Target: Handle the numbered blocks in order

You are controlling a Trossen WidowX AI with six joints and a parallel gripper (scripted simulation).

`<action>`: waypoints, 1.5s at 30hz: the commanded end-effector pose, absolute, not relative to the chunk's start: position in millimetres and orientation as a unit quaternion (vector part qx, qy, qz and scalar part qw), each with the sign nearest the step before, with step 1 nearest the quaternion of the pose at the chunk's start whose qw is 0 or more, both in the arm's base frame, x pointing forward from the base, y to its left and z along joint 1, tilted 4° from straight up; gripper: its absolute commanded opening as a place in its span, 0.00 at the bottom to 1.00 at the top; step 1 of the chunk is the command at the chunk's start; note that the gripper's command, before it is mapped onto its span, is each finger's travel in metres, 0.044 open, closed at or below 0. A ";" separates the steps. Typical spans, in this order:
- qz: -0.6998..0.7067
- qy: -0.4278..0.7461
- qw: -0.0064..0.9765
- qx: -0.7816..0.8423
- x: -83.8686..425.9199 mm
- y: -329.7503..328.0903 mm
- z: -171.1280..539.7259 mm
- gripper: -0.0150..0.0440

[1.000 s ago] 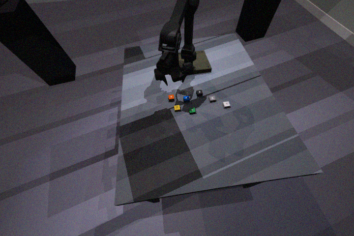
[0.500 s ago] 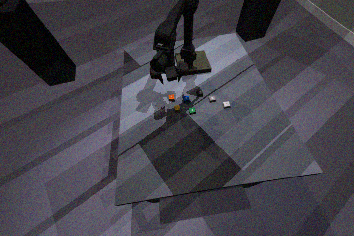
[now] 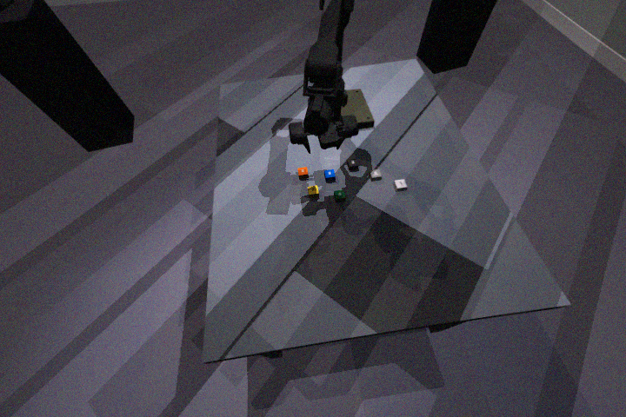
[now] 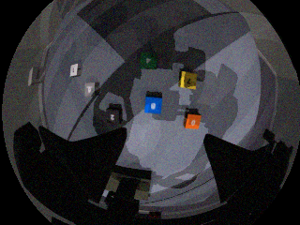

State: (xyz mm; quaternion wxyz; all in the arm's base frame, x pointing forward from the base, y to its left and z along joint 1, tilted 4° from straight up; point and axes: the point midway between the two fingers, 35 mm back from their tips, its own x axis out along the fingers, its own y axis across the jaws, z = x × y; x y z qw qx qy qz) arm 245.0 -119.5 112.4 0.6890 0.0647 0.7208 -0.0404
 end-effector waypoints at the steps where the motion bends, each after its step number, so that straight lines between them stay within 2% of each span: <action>1: -0.039 0.719 0.690 0.067 259.6 -93.8 112.9 0.93; 21: -0.039 0.719 0.690 0.067 259.6 -93.8 112.9 0.93; 28: -0.037 0.720 0.690 0.069 240.0 -23.3 116.7 0.93; 45: -0.037 0.720 0.690 0.069 239.0 -21.1 116.8 0.93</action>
